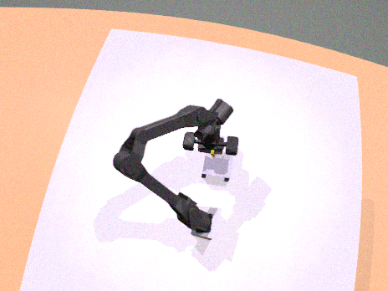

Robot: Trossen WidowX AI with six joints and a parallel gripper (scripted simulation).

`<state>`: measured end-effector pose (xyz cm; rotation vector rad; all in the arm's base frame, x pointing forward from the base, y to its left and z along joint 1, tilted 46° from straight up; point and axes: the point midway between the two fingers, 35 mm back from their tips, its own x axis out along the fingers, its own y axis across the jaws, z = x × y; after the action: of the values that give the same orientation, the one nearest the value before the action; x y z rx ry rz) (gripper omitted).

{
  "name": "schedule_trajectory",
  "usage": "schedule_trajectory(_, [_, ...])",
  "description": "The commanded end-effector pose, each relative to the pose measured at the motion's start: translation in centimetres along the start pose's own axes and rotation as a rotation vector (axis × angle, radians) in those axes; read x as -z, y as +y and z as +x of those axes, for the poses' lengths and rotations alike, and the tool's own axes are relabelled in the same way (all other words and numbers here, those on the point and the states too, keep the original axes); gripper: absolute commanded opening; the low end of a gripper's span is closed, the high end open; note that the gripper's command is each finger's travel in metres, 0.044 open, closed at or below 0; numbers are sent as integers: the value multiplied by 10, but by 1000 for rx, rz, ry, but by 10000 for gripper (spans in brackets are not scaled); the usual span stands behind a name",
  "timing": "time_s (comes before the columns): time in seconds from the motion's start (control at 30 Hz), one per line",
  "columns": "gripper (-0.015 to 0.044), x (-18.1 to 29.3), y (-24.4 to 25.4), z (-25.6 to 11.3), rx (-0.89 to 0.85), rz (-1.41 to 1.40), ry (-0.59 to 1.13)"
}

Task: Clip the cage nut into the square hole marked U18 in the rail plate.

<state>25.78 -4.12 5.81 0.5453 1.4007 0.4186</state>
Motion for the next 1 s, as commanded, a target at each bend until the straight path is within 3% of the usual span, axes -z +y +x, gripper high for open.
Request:
schedule_trajectory(0.0, [37,0,0,0,10,2,0])
schedule_trajectory(0.97, [37,0,3,1,60,3,0])
